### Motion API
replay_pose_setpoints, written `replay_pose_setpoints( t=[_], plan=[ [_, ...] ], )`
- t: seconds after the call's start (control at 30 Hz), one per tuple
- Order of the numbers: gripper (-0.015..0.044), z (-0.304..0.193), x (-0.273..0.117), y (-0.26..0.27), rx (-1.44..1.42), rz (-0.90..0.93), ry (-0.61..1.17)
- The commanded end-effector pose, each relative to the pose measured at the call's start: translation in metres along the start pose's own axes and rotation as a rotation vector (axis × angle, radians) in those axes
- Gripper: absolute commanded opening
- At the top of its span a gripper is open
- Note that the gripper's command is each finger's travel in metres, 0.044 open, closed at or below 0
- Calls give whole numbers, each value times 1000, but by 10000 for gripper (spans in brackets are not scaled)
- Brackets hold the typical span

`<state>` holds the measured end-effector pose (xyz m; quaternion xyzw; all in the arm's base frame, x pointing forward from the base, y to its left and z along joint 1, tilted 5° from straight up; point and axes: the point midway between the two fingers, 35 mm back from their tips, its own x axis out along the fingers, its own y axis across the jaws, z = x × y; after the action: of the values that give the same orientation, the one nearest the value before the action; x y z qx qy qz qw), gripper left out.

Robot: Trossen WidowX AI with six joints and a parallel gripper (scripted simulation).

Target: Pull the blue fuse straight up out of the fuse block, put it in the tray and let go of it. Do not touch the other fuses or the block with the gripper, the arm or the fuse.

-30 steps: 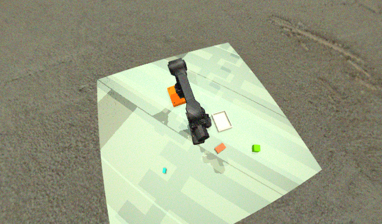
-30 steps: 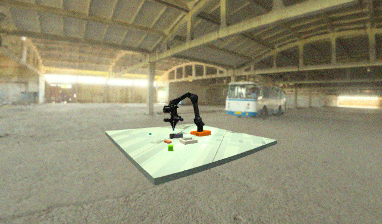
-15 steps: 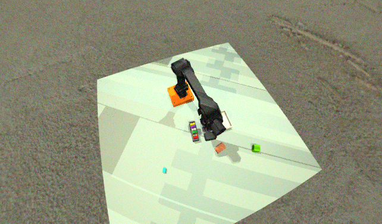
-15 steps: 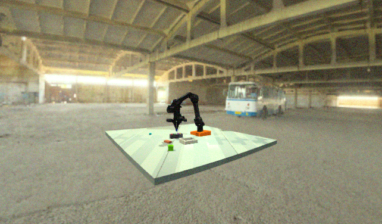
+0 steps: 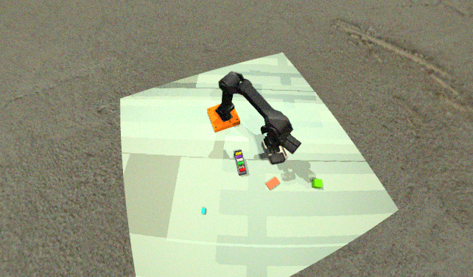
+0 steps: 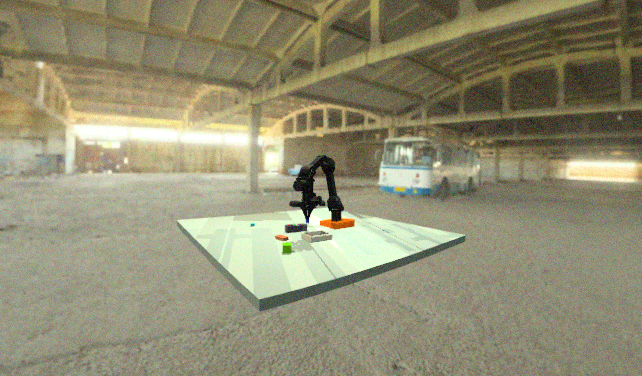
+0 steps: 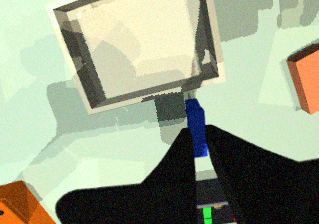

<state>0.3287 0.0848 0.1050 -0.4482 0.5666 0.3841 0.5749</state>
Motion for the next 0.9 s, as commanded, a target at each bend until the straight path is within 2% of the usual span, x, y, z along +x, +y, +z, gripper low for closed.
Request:
replay_pose_setpoints(
  t=[0.0,0.23,0.87],
  plan=[
    [0,21,3,11,0,11,5],
    [0,53,3,31,0,12,4],
    [0,54,28,32,0,11,4]
  ],
)
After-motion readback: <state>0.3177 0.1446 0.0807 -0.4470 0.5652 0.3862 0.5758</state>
